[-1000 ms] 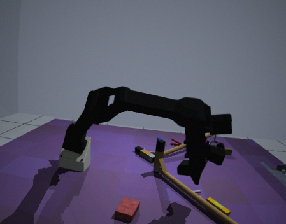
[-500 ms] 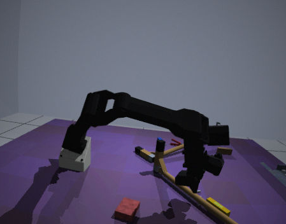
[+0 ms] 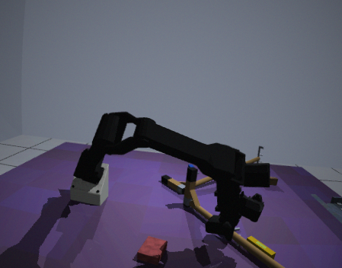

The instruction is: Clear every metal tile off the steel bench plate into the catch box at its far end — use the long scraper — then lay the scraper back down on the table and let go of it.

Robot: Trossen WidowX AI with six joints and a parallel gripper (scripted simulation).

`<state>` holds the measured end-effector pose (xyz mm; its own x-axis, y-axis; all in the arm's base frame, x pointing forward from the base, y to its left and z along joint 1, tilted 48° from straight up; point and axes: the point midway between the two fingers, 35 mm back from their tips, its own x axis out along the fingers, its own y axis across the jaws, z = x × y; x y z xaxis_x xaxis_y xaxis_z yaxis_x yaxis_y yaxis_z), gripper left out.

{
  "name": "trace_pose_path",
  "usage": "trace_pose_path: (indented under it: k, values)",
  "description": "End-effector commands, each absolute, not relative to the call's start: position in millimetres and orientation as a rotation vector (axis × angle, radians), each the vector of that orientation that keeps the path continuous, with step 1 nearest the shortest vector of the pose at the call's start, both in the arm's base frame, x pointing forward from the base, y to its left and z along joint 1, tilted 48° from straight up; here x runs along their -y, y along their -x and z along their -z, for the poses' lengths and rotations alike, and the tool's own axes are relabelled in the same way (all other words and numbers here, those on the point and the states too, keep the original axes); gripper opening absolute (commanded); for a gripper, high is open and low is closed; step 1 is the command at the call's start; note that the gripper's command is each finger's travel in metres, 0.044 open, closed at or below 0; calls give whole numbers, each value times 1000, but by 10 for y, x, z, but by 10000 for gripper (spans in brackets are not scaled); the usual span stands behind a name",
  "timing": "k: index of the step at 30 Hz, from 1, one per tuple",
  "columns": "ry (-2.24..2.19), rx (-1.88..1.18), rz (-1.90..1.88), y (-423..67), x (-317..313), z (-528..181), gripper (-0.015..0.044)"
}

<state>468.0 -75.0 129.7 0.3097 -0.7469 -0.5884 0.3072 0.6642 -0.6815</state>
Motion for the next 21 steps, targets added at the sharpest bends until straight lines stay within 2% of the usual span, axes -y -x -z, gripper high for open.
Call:
trace_pose_path:
  k: [1,21]
  values:
    - [499,-1045,733,-4658,834,-1214,0]
    - [498,-1039,740,-4695,956,-1081,0]
